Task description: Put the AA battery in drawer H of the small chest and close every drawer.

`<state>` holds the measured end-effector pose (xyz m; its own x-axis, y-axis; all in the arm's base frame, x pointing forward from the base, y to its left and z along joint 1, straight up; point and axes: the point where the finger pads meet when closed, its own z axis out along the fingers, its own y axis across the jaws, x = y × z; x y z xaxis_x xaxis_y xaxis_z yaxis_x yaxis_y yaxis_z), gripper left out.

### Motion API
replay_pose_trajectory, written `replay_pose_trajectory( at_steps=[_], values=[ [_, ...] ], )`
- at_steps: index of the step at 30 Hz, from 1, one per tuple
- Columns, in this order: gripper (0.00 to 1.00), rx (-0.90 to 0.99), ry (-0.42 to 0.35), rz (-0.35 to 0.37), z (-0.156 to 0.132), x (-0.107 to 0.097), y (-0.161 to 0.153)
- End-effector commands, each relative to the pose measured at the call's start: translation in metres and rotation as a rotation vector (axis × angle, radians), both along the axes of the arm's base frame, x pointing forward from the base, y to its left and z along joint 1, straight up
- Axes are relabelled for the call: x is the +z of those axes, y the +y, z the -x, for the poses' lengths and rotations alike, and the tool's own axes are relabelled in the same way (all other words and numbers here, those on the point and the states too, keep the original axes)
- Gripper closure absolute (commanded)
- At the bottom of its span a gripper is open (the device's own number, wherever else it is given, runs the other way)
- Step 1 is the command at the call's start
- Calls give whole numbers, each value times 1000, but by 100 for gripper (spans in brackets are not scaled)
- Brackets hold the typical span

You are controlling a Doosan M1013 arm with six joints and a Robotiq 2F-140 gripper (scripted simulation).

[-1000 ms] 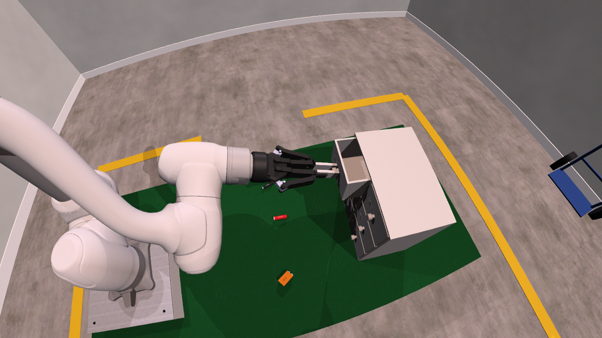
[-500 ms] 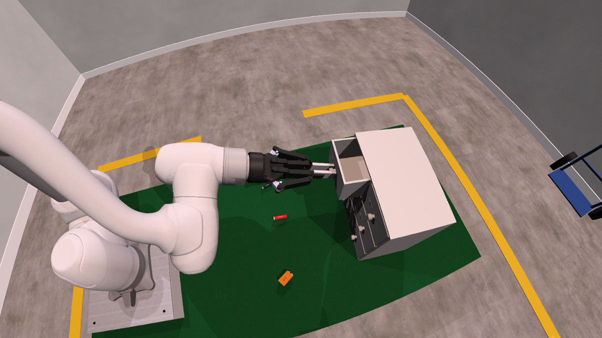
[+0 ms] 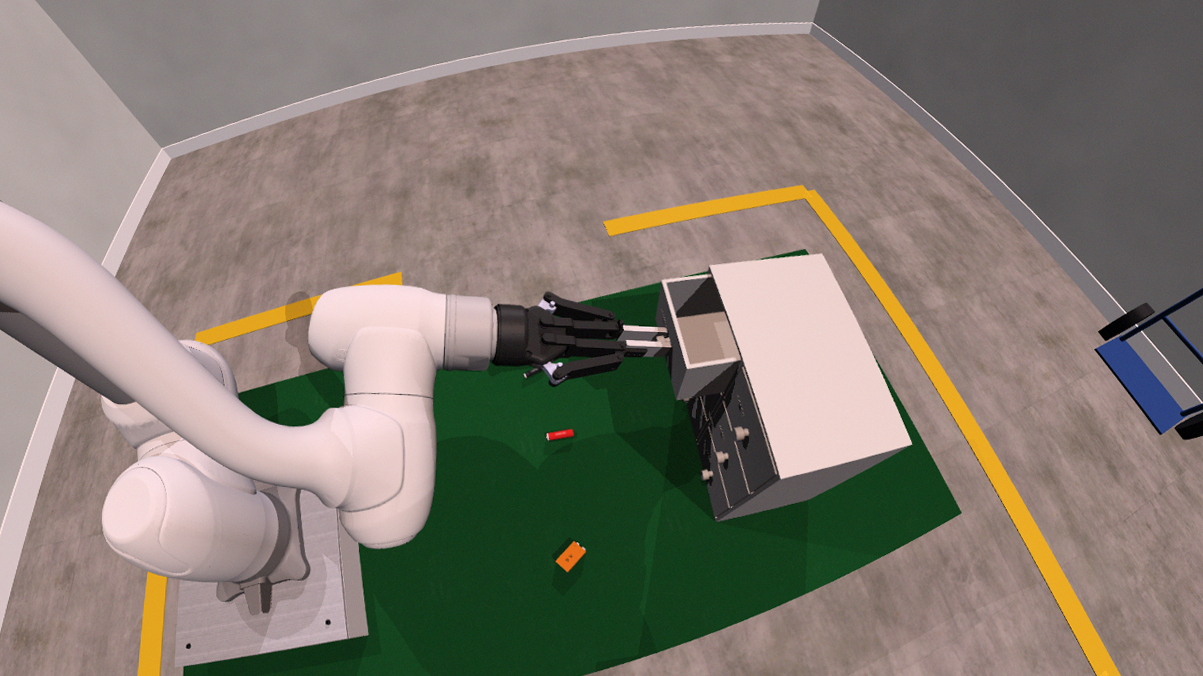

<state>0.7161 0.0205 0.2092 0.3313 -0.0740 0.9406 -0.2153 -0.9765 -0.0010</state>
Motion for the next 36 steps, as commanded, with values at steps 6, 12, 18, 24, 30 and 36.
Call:
replay_pose_trajectory(
  at_steps=[6,12,18,24,30,36],
  values=[
    [92,0,0,0,0,0,0],
    [85,0,0,0,0,0,0],
    [80,0,0,0,0,0,0],
    [80,0,0,0,0,0,0],
    [80,0,0,0,15,0,3],
    [80,0,0,0,42,0,9]
  ],
)
